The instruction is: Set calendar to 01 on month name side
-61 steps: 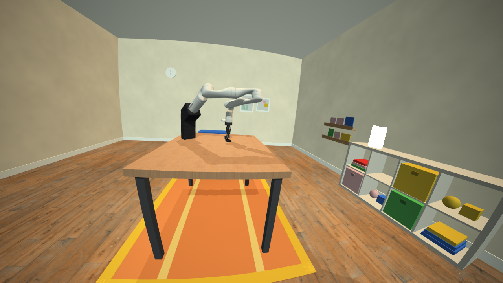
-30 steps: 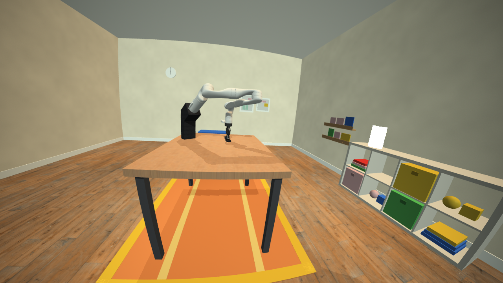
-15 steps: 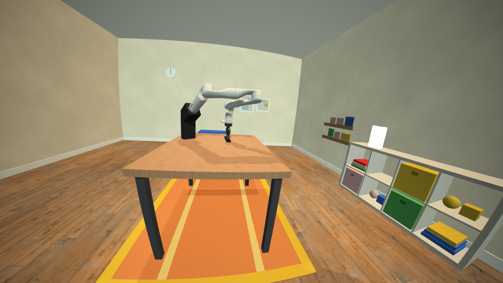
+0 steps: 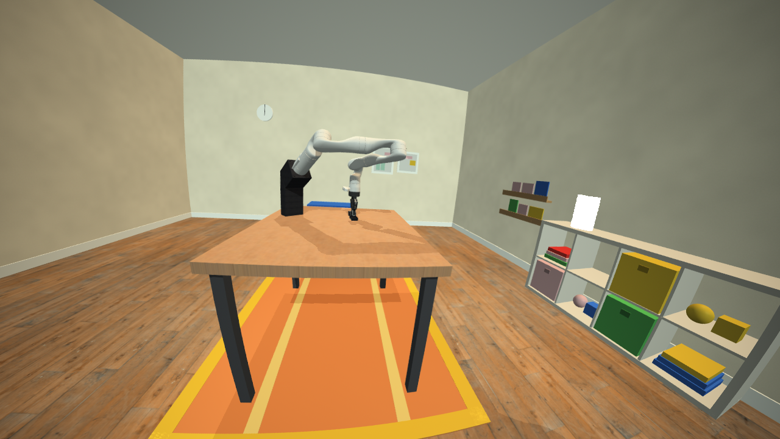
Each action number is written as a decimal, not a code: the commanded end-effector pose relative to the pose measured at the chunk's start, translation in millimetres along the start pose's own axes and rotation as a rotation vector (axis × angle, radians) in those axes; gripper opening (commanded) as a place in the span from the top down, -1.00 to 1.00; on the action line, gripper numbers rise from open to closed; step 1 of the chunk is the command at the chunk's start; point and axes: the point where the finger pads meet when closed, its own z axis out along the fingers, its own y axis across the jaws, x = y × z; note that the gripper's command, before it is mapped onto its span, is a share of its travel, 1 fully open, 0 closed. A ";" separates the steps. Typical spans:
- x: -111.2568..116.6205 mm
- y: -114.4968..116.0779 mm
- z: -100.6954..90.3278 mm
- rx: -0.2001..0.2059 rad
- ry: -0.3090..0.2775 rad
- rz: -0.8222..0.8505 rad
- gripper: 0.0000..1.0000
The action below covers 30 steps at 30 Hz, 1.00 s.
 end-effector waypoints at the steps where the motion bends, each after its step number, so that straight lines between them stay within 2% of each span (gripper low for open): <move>1: 0.1 0.1 0.9 0.000 0.000 0.000 0.43; 30: 0.1 0.1 6.0 0.000 0.000 0.000 0.43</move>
